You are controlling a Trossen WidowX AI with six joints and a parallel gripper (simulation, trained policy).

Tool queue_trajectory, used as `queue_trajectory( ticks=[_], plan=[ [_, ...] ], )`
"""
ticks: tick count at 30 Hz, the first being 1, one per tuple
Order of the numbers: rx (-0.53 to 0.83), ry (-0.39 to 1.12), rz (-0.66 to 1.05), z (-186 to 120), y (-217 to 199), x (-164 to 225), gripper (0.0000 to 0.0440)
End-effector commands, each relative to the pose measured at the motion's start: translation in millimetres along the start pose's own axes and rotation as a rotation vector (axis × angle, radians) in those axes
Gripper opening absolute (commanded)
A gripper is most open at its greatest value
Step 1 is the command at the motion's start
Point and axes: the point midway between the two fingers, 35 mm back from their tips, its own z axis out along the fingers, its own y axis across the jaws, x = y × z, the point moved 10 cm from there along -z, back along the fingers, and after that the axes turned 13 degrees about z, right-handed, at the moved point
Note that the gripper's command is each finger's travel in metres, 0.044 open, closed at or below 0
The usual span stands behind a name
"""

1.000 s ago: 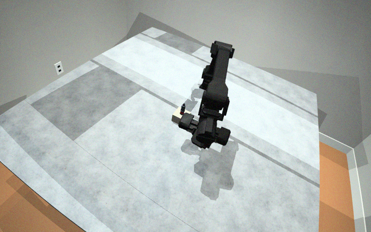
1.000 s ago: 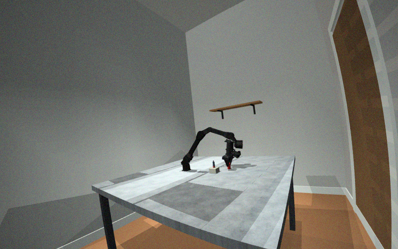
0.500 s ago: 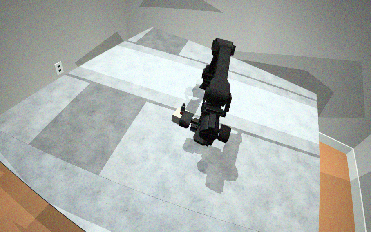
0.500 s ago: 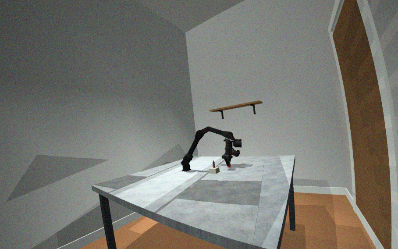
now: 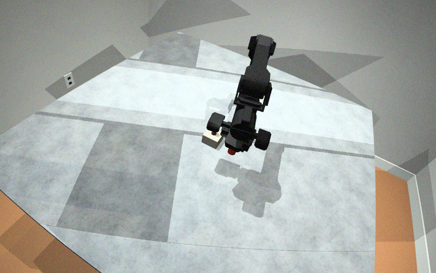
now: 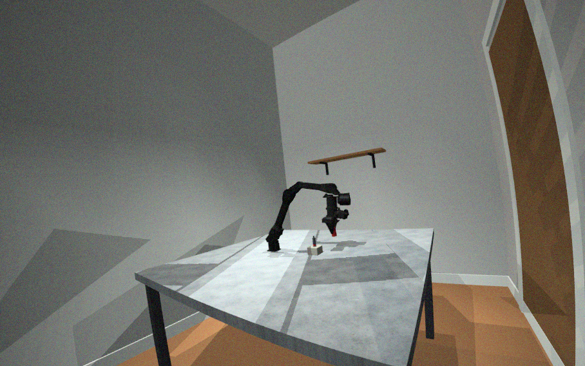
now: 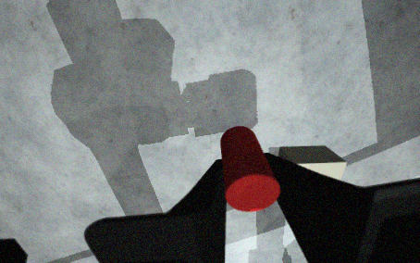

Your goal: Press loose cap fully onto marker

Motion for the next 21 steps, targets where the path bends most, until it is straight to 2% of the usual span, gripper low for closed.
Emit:
queue_trajectory(
  ticks=[1, 21],
  plan=[
    [-0.005, -0.002, 0.011, -13.8, -14.7, 3.6, 0.0037],
    [-0.015, 0.041, 0.119, -42.4, -100.6, 28.5, 0.0]
  ],
)
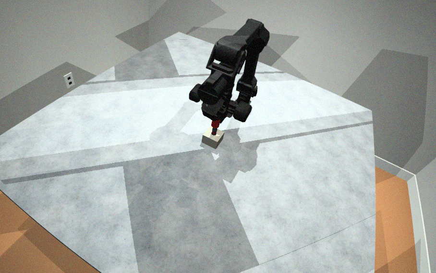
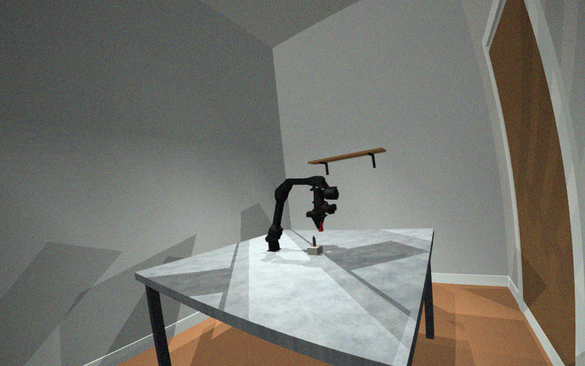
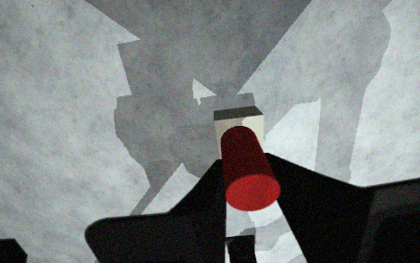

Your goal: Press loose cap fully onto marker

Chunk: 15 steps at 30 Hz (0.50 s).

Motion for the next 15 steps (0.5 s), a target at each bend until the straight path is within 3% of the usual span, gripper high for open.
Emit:
queue_trajectory(
  ticks=[1, 15],
  plan=[
    [-0.009, 0.005, 0.015, -2.2, -13.0, 4.9, 0.0],
    [-0.017, 0.043, 0.018, 3.8, -19.2, 22.2, 0.0]
  ],
)
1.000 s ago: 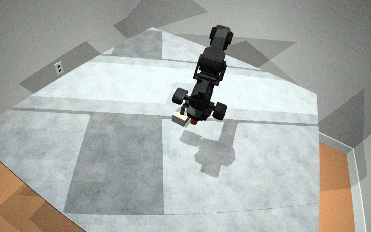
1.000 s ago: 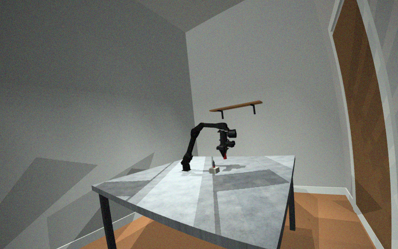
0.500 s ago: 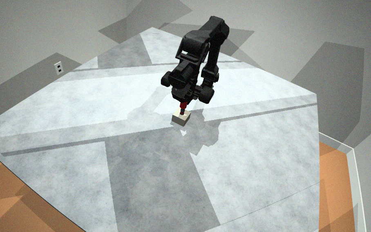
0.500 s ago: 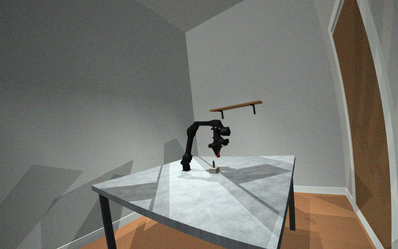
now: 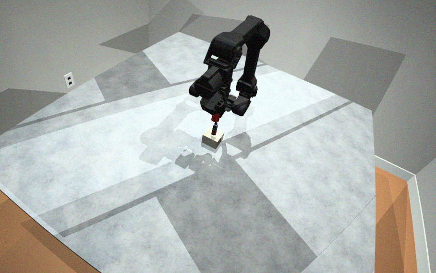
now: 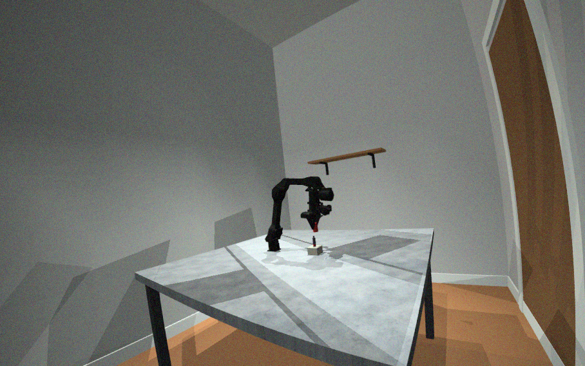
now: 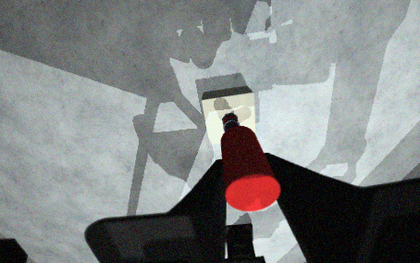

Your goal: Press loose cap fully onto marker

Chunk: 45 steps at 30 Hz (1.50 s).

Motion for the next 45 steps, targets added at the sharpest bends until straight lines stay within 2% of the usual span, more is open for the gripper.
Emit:
queue_trajectory(
  ticks=[1, 24, 45],
  plan=[
    [-0.004, 0.012, -0.006, 1.6, -0.3, 5.7, 0.0],
    [-0.002, 0.039, -0.009, 32.2, -2.1, 9.8, 0.0],
    [-0.011, 0.064, -0.082, 79.7, -4.3, 6.2, 0.0005]
  ],
)
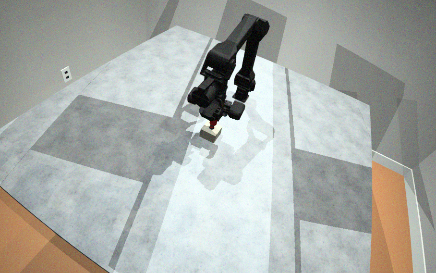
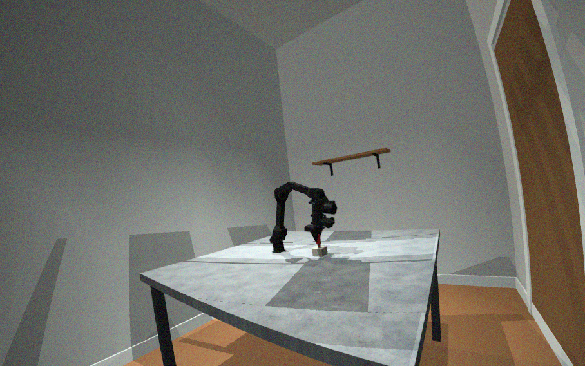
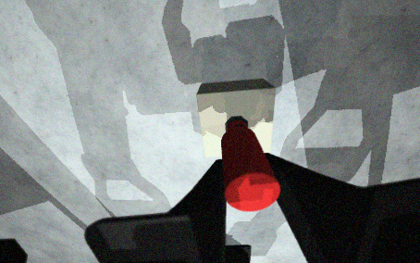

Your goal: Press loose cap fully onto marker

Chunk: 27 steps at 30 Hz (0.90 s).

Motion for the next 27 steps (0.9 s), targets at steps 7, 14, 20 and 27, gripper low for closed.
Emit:
queue_trajectory(
  ticks=[7, 14, 20, 27],
  plan=[
    [0.006, 0.024, -0.041, 22.4, -0.1, -1.5, 0.0012],
    [0.009, 0.024, -0.051, 25.5, -0.4, -1.7, 0.0045],
    [0.018, 0.022, -0.075, 28.3, -2.4, -0.2, 0.0057],
    [0.034, 0.01, -0.101, 30.6, -4.8, 0.2, 0.0068]
  ],
)
